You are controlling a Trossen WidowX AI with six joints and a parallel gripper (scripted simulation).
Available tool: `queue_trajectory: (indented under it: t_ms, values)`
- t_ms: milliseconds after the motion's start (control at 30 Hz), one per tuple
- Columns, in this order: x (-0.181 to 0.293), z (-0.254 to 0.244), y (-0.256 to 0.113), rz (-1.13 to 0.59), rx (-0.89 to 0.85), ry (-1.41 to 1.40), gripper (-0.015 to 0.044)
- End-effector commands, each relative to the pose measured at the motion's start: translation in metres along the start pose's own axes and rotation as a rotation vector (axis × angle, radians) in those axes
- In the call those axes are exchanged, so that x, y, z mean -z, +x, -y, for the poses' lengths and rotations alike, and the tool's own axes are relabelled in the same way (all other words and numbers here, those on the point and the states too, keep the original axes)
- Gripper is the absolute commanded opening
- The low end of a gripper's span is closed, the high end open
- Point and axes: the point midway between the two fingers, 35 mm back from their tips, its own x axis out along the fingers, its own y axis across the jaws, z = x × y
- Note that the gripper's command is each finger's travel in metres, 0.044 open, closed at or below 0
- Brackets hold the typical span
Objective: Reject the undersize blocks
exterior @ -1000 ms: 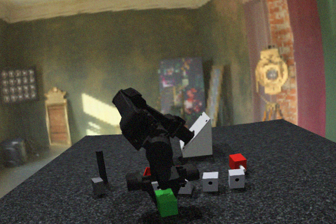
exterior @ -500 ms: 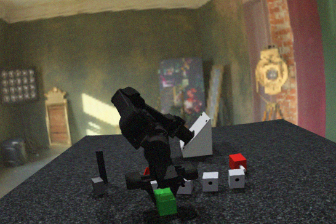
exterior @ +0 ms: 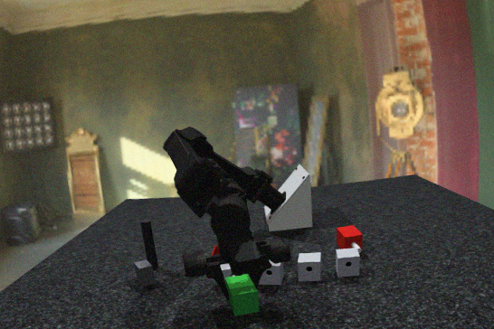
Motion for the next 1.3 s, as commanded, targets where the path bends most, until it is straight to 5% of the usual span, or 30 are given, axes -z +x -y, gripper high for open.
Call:
queue_trajectory:
  t_ms: [0, 1267]
  values:
    - [-0.0038, -0.0005, -0.0054, 0.014, 0.003, 0.004, 0.0000]
    - [-0.0016, -0.0003, -0.0051, 0.014, 0.003, 0.004, 0.0000]
